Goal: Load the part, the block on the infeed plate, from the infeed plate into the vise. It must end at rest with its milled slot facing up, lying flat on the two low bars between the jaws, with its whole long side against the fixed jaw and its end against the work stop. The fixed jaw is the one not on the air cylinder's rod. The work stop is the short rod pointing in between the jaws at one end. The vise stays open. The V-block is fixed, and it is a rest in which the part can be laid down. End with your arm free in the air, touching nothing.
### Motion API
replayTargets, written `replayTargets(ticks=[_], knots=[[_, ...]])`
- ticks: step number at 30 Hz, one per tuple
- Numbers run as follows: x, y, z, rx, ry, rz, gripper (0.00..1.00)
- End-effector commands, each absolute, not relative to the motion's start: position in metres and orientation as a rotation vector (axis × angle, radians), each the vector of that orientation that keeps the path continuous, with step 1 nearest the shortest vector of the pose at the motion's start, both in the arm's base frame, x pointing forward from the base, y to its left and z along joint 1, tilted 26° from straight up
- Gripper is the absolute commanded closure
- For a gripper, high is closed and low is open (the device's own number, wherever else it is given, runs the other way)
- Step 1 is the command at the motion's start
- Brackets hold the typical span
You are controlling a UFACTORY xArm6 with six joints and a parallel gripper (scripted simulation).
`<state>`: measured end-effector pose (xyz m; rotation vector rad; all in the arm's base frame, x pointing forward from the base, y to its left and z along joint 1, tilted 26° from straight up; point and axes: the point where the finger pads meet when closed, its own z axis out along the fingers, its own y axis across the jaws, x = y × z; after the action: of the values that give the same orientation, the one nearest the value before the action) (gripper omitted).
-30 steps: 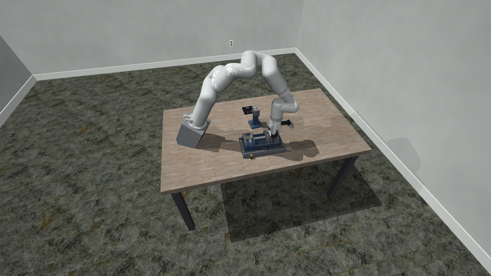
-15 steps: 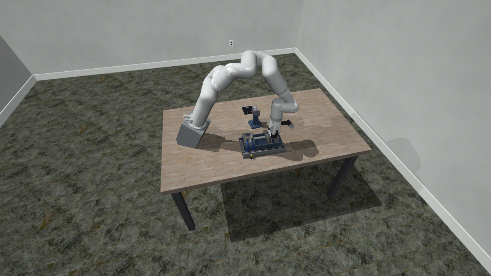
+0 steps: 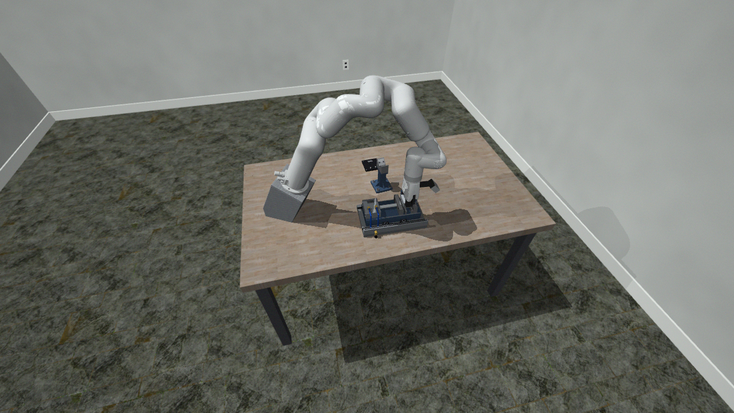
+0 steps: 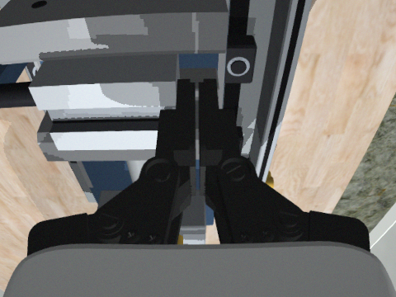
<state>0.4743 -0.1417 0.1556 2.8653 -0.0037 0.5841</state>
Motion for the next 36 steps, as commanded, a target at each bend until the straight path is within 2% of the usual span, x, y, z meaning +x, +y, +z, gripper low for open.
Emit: replayTargets(ticks=[1, 36], knots=[[0.475, -0.137, 0.156, 2.871, -0.001, 0.588, 1.00], [0.475, -0.150, 0.159, 2.871, -0.001, 0.588, 1.00]])
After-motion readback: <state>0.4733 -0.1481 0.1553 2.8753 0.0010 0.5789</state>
